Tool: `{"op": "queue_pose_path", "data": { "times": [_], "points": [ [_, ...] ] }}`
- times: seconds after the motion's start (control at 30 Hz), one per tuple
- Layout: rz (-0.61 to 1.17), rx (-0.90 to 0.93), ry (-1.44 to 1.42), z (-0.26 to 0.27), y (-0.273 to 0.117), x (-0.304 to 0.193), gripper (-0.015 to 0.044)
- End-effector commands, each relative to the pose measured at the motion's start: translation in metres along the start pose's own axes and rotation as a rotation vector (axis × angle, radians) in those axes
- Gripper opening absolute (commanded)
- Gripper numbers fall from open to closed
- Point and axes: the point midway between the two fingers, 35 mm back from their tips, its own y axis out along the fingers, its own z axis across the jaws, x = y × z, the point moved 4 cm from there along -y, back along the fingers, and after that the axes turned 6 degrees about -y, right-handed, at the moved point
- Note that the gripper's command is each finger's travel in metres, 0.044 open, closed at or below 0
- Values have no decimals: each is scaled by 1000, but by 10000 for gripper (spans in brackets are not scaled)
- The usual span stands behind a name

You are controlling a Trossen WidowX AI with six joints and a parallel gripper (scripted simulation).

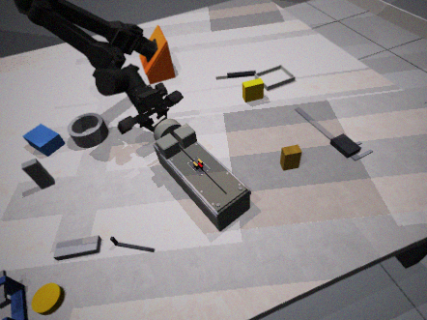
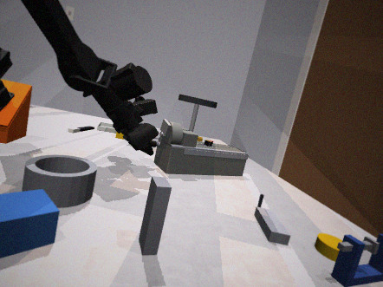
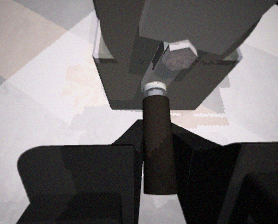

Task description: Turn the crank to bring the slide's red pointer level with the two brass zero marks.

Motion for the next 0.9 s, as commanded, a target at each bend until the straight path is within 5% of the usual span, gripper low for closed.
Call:
{"op": "queue_pose_path", "data": {
  "times": [0.0, 0.87],
  "points": [
    [10, -20, 9, -8, 1, -2, 0],
    [10, -20, 9, -12, 1, -2, 0]
  ]
}}
